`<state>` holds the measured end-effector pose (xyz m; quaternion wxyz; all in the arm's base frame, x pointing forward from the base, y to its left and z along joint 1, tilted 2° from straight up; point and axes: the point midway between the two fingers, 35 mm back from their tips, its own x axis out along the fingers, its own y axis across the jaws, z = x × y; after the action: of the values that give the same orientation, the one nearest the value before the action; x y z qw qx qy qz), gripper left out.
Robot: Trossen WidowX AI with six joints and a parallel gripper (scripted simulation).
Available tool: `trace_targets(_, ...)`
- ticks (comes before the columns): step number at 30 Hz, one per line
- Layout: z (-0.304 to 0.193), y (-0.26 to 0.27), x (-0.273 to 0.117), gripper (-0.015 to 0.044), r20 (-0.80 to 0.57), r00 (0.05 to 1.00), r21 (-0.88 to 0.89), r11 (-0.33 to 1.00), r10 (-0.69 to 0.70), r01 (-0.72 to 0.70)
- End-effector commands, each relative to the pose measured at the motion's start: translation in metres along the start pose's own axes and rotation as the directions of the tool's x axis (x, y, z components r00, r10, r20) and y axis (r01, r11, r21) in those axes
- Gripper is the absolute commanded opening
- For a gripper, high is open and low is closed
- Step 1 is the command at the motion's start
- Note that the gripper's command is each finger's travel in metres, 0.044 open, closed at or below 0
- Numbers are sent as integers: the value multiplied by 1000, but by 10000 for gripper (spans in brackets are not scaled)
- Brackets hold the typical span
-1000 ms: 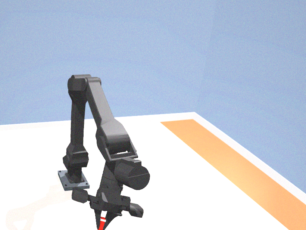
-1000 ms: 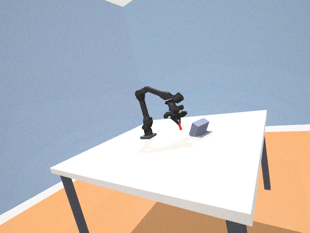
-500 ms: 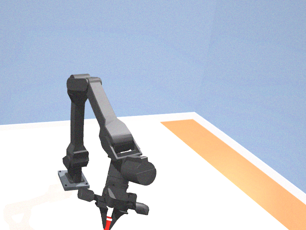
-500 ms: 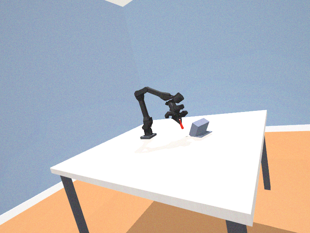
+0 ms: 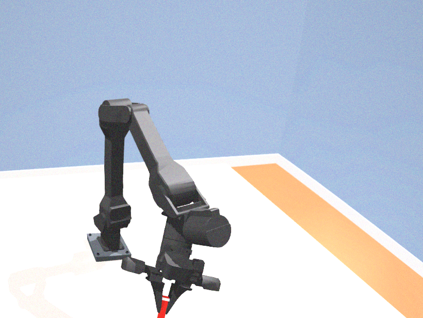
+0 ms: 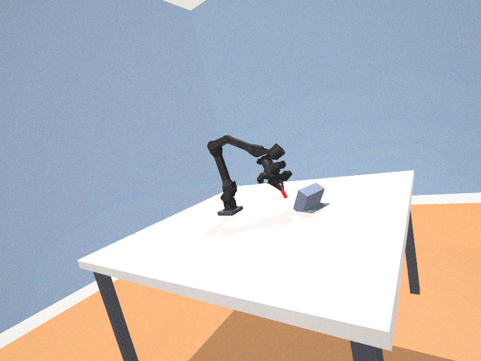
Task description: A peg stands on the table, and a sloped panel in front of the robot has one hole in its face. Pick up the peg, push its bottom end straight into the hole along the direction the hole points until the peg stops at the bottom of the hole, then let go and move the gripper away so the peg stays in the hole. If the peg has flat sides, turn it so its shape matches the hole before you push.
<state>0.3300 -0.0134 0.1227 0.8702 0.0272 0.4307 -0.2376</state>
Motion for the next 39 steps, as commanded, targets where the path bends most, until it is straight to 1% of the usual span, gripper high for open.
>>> trace_targets(1, -1, 2, -3, 0, 25, 1000, 10, 1000, 2, -3)
trace_targets(39, -14, 37, -27, 0, 204, 976, 36, 996, 69, -78)
